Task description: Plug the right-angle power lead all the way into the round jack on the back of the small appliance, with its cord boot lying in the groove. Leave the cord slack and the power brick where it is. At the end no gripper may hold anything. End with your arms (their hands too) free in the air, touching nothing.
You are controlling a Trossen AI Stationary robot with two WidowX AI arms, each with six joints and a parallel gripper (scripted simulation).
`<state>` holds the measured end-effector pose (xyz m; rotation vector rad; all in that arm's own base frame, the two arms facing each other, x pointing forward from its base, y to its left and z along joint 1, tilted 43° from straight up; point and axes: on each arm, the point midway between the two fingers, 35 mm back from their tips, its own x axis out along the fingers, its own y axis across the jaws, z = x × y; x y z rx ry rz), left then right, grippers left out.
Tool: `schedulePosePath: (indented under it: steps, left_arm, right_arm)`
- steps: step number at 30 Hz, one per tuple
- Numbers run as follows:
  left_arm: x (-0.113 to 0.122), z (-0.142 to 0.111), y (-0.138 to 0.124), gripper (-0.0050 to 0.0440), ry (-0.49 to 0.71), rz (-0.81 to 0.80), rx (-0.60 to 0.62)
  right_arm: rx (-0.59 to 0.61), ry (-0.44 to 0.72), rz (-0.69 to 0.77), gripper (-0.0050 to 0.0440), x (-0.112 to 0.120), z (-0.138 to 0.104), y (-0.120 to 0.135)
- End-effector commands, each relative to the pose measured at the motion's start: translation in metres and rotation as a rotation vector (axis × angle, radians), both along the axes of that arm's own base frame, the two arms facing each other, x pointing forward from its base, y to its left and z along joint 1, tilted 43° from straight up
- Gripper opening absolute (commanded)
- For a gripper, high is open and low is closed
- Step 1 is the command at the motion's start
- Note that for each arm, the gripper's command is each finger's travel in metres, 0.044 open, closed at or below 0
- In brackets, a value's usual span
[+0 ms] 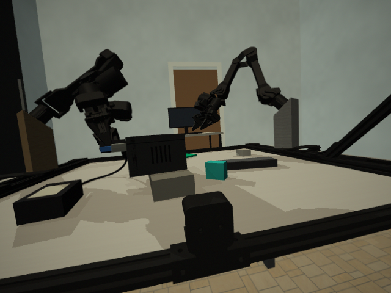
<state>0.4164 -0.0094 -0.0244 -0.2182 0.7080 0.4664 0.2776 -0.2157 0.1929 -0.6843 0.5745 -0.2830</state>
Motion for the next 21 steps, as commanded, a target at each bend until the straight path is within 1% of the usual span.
schedulePosePath:
  steps: [1, 21]
  left_arm:
    - [0.0016, 0.0016, 0.0003, 0.0000, 0.000, -0.003, 0.001]
    - [0.0042, 0.0034, 0.0017, 0.0000, 0.000, -0.004, 0.000]
  right_arm:
    - [-0.004, 0.001, -0.001, 0.0400, -0.0001, 0.0003, -0.0003]
    - [-0.004, 0.001, -0.001, 0.0400, -0.0001, 0.0003, -0.0003]
